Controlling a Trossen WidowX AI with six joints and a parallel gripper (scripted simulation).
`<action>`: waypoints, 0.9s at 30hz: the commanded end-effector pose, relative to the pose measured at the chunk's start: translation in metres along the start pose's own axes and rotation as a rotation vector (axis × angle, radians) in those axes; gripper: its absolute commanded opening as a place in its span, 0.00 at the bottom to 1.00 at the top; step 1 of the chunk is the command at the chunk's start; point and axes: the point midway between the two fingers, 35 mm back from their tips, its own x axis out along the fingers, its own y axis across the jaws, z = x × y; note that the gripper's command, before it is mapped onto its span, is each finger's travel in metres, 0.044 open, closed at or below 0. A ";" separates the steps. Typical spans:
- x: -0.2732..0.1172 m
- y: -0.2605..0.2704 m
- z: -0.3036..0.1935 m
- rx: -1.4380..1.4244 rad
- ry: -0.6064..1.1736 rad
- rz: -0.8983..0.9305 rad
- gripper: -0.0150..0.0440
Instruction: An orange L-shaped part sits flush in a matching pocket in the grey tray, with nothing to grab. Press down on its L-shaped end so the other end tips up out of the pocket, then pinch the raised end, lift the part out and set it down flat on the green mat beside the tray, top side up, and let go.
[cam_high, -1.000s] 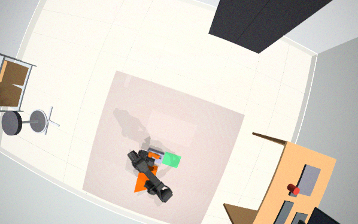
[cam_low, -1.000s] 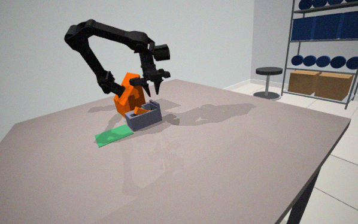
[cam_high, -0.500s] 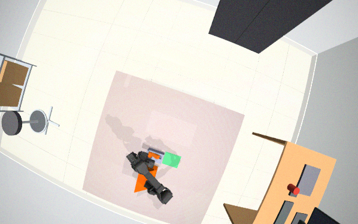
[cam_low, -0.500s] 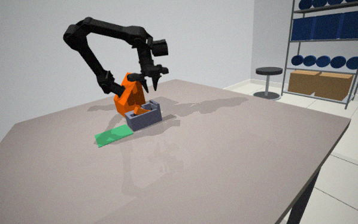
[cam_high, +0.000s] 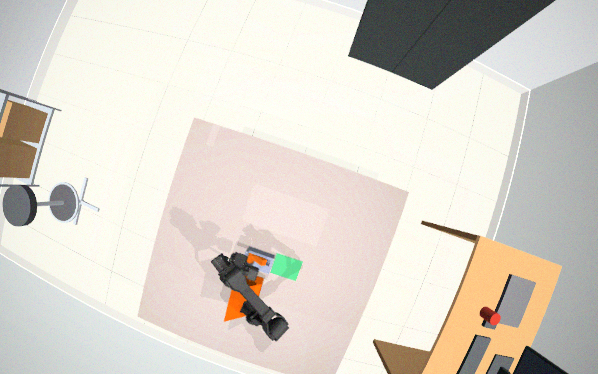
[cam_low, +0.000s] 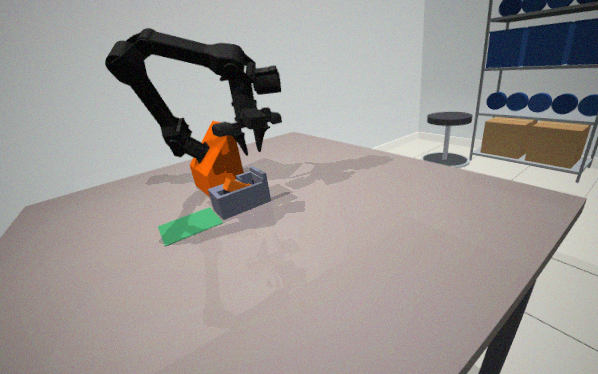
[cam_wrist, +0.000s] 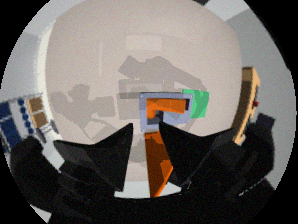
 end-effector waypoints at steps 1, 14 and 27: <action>0.000 0.000 0.000 -0.001 0.000 0.000 0.56; -0.003 -0.044 0.009 0.876 0.001 0.002 0.73; -0.003 -0.079 0.011 1.575 0.000 0.000 0.73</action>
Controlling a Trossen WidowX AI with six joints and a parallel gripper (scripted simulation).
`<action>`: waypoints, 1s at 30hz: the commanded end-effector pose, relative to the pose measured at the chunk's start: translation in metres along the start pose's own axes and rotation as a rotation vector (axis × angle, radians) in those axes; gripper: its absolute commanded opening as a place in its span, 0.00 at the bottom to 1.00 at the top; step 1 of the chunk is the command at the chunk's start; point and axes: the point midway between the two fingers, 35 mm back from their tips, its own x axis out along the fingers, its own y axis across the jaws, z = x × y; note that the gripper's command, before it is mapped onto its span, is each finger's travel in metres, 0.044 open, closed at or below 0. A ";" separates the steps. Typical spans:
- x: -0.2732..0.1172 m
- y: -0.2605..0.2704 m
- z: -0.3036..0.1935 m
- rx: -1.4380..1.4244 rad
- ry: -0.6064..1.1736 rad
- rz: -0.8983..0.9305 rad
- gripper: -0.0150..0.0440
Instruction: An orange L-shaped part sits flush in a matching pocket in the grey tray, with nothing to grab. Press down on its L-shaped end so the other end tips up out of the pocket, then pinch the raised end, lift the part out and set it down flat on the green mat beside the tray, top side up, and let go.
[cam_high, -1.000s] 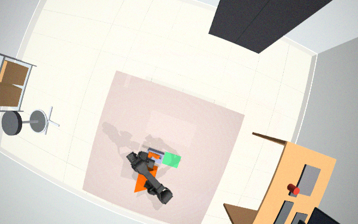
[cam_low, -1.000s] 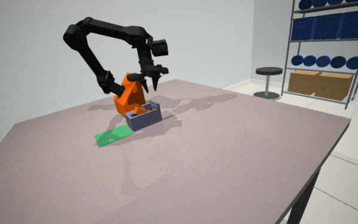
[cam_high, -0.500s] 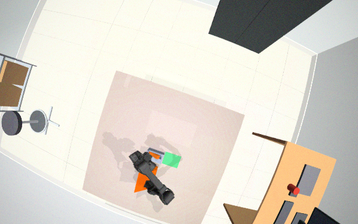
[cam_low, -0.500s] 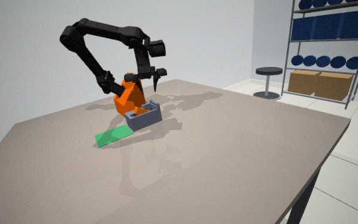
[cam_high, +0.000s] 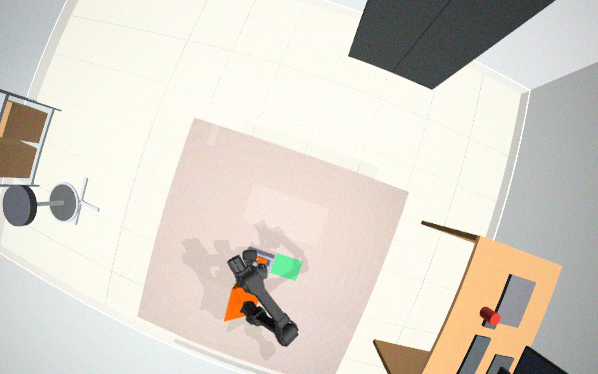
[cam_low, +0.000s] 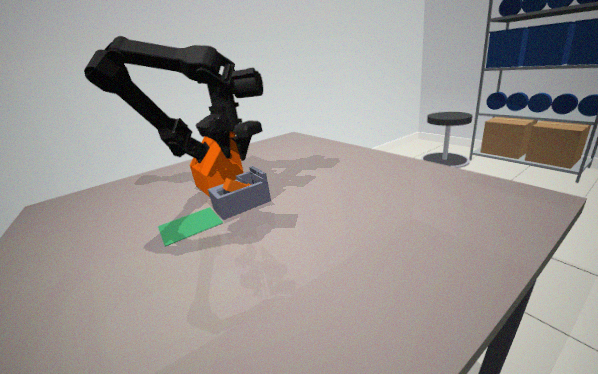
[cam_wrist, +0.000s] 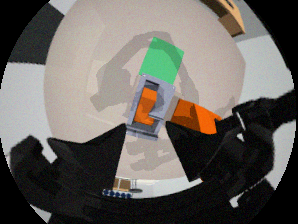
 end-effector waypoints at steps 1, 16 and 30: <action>-0.002 -0.006 0.020 0.362 -0.006 0.009 0.73; 0.031 -0.006 0.020 0.363 -0.007 0.010 0.73; 0.048 -0.005 0.020 0.363 -0.006 0.010 0.73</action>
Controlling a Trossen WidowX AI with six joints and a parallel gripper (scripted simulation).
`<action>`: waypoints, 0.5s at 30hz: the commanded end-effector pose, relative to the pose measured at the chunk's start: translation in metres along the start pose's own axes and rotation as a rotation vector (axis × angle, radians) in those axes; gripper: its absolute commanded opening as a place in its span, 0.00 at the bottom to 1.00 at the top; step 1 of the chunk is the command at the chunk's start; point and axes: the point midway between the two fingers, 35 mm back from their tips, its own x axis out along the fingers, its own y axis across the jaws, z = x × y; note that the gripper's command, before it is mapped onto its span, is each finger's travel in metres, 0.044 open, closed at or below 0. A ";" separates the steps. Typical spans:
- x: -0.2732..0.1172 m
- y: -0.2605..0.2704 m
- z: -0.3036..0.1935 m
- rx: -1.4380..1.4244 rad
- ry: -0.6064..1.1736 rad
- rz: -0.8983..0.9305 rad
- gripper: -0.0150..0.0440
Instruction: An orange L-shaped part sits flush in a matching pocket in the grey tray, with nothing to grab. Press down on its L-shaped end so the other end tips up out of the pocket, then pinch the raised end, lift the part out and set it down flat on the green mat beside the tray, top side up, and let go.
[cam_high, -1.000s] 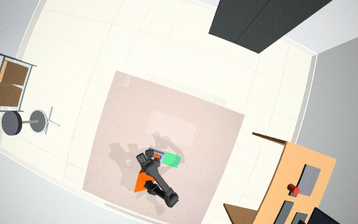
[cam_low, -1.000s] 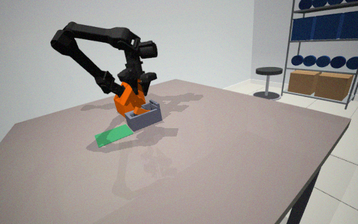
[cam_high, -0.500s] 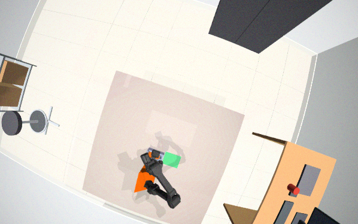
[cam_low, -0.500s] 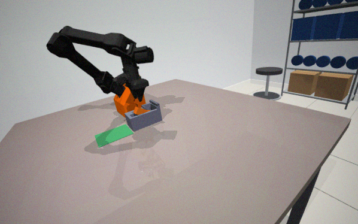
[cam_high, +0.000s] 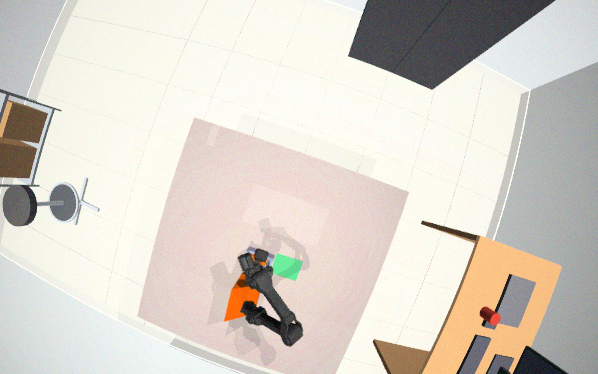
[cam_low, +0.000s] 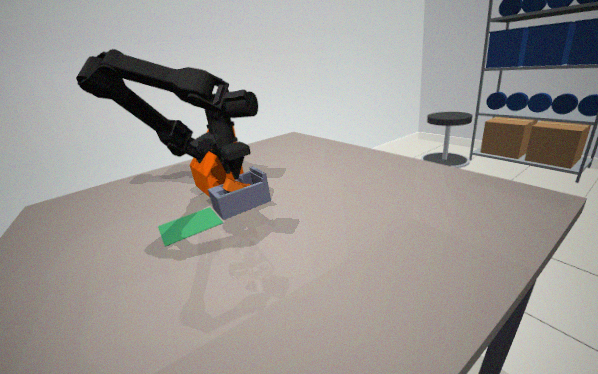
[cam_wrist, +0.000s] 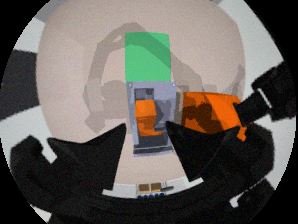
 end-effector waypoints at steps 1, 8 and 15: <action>0.007 0.000 0.000 -0.005 -0.003 0.003 0.73; 0.018 0.000 0.000 -0.005 -0.004 0.003 0.73; 0.029 0.000 0.001 -0.005 -0.005 0.003 0.73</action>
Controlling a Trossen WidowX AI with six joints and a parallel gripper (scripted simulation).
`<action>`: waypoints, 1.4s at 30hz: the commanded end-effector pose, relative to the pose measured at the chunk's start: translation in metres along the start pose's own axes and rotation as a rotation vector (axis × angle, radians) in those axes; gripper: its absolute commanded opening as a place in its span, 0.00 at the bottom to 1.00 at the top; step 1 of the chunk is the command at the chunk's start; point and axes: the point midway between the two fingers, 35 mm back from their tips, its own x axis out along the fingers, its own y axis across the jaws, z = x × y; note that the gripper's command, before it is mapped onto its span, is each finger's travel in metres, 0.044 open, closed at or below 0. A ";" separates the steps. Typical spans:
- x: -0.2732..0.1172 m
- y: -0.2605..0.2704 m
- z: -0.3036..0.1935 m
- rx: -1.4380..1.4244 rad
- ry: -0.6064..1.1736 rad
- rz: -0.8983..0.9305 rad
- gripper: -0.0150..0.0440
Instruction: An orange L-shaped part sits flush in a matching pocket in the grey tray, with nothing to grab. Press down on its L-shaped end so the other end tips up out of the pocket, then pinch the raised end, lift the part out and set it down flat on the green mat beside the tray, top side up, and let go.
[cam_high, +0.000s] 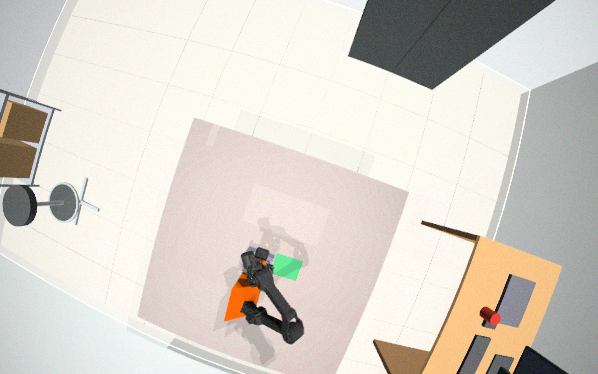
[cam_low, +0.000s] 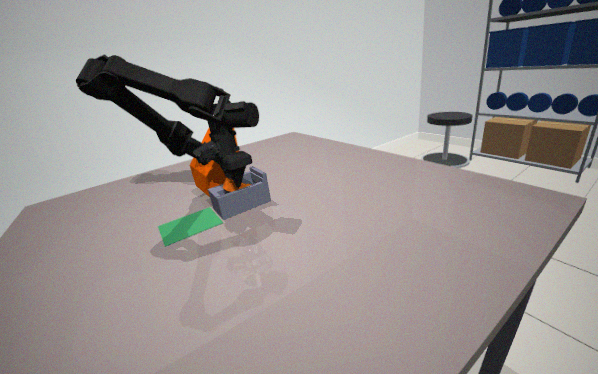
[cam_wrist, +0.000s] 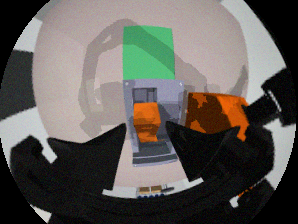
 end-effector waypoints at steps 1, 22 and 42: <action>0.007 0.000 0.000 -0.006 -0.005 0.002 0.73; 0.007 -0.001 0.001 0.000 -0.001 -0.001 0.27; -0.012 0.000 0.000 -0.004 -0.003 0.001 0.25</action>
